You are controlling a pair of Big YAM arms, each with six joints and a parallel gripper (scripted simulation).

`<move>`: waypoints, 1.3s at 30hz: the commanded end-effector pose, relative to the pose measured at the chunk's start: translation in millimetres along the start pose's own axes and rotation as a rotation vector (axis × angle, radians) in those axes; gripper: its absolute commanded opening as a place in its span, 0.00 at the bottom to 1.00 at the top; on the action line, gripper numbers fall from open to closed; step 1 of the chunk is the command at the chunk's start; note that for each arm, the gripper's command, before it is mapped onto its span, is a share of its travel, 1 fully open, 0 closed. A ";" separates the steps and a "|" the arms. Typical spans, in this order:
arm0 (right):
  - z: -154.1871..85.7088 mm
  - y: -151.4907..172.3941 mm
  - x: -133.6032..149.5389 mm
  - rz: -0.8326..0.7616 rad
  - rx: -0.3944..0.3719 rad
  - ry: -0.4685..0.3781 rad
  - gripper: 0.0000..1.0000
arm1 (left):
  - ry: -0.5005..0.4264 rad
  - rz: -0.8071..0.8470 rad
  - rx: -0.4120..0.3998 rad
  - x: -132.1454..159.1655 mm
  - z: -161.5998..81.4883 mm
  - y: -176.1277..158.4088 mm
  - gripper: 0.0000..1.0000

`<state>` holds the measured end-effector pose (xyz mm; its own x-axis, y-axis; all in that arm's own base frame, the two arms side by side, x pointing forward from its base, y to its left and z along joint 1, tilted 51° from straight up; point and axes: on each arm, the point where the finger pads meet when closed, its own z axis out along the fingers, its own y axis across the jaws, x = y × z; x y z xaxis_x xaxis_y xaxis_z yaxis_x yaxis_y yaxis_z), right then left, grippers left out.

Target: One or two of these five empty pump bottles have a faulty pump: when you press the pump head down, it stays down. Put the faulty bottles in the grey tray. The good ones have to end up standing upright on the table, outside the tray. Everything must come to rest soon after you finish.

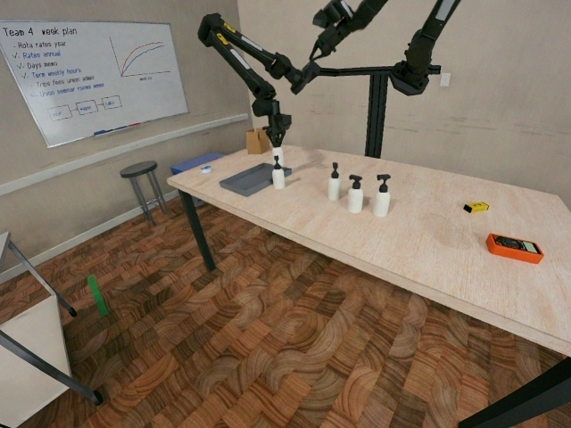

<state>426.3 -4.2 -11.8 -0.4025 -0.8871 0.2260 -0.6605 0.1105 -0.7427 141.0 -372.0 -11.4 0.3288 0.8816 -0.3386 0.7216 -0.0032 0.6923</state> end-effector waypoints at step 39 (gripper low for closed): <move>19.8 2.8 14.3 0.002 -0.002 0.018 0.22 | -0.074 -0.136 -0.237 109.9 25.3 -0.7 0.00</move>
<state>425.6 -18.1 -23.0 -0.4036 -0.8833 0.2386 -0.6691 0.1070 -0.7354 192.5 -281.1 -68.2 0.2735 0.8418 -0.4654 0.6068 0.2244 0.7625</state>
